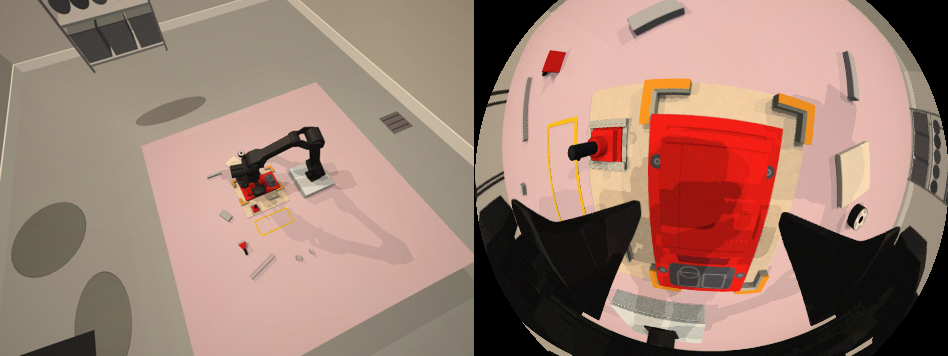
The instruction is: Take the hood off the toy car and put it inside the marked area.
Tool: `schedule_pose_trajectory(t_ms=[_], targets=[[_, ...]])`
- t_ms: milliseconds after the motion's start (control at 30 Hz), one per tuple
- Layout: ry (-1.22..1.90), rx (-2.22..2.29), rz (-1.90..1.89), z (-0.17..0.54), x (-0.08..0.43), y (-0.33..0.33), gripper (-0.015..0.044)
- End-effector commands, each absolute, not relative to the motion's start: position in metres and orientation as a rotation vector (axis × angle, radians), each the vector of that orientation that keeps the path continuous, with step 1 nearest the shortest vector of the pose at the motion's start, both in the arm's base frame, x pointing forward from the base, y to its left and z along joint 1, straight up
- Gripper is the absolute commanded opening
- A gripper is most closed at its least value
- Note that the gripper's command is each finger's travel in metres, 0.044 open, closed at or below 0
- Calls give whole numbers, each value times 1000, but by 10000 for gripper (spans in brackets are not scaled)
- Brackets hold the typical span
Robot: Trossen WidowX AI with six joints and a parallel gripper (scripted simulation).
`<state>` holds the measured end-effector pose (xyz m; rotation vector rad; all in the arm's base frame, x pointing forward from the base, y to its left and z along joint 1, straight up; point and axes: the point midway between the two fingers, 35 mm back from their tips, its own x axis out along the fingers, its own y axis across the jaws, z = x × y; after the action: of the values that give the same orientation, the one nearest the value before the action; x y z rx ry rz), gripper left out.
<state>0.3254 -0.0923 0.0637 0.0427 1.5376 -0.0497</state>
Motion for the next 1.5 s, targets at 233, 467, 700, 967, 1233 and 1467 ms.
schedule_pose_trajectory(t_ms=[233,467,700,967,1233,1467], targets=[[1542,45,-55,53,325,-91,440],[1542,45,-55,51,325,-91,440],[1542,45,-55,47,325,-91,440],[1542,45,-55,43,325,-91,440],[1542,45,-55,39,325,-91,440],[1542,45,-55,36,325,-91,440]])
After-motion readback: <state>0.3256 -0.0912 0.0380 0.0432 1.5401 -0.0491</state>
